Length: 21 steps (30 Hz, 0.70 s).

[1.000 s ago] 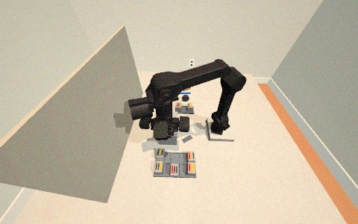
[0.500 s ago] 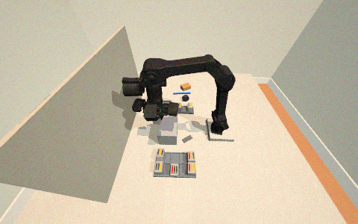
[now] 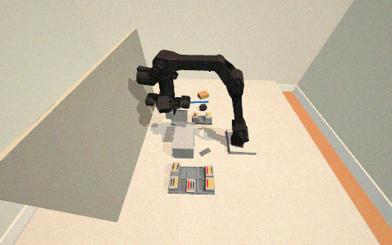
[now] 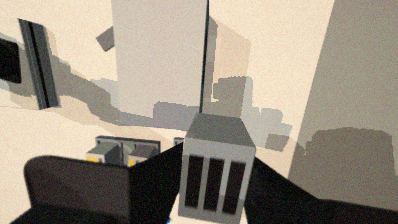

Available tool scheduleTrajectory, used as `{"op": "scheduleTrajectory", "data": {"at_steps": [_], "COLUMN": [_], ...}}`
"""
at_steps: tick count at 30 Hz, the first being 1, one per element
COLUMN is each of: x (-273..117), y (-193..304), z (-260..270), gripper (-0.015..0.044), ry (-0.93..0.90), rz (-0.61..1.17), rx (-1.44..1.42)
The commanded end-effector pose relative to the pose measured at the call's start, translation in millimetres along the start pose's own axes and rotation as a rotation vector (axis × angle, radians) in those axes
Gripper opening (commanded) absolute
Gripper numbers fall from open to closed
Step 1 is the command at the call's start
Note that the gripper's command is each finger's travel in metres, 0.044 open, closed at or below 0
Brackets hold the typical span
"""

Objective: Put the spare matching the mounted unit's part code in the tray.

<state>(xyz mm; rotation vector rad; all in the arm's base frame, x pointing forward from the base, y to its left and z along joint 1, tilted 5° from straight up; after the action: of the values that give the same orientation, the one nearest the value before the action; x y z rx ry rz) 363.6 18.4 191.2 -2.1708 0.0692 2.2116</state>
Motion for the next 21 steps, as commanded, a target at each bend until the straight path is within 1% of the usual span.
{"op": "scheduleTrajectory", "data": {"at_steps": [1,17,21], "x": [1.4,5.6,5.9], "y": [24.1,134.0,138.5], "z": [-8.5,-20.4,-19.9], "gripper": [0.0,0.0,0.0], "ry": [-0.007,-0.03,-0.031], "rz": [0.008,0.021,0.021], "rx": [-0.012,-0.057,-0.059]}}
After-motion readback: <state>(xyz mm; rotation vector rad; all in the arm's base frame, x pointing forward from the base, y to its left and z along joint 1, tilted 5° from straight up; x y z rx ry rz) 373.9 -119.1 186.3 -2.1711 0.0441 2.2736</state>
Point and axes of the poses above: the point midway between the two fingers, 35 mm back from their tips, its own x axis out along the fingers, its own z axis across the jaws, y = z × x, the point moved 3 cm from there along -x, back along the fingers, and after that the axes turned 12 degrees about x, right-handed, at the moved point
